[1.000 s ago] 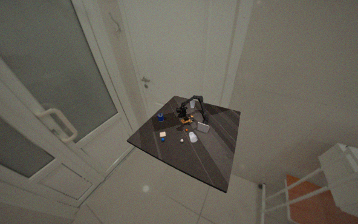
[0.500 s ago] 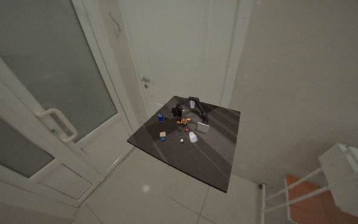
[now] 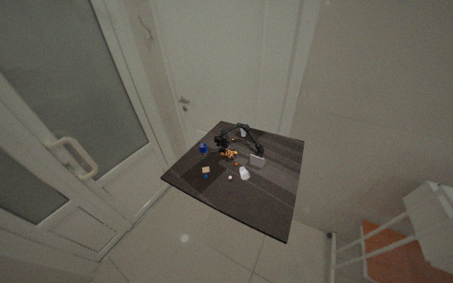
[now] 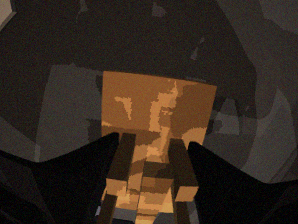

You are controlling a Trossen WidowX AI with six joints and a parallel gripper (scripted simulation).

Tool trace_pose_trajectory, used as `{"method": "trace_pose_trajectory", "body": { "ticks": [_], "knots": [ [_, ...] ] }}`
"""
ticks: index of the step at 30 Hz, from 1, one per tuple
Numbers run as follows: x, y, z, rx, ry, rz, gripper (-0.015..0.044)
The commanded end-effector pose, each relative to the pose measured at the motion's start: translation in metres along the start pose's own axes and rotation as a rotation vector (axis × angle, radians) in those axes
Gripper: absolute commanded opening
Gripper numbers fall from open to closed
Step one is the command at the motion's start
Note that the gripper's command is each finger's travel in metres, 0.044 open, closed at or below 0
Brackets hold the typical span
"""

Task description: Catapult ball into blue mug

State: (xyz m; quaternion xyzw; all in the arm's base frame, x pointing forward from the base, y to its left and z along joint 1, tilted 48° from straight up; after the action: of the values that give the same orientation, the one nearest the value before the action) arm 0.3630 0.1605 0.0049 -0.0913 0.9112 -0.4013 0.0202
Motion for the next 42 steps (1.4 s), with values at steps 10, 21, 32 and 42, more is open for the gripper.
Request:
{"method": "trace_pose_trajectory", "body": {
  "ticks": [10, 21, 32, 42],
  "knots": [
    [-0.003, 0.0, 0.014, 0.0, -0.007, 0.011, 0.0],
    [-0.003, -0.001, 0.033, 0.001, -0.007, 0.011, 0.0],
    [-0.003, -0.002, 0.043, 0.0, -0.001, 0.02, 0.0],
    [-0.003, -0.002, 0.043, 0.0, -0.001, 0.02, 0.0157]
  ]
}}
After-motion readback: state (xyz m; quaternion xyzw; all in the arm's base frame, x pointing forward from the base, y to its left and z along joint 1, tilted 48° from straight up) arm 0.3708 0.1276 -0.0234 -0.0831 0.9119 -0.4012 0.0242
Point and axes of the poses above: the point midway between the two fingers, 35 mm back from their tips, its own z axis out along the fingers, its own y axis across the jaws, x = y × z, the point moved 6 cm from there along -z, back along the fingers, and after that the axes turned 7 degrees about z, right-handed, at the moved point
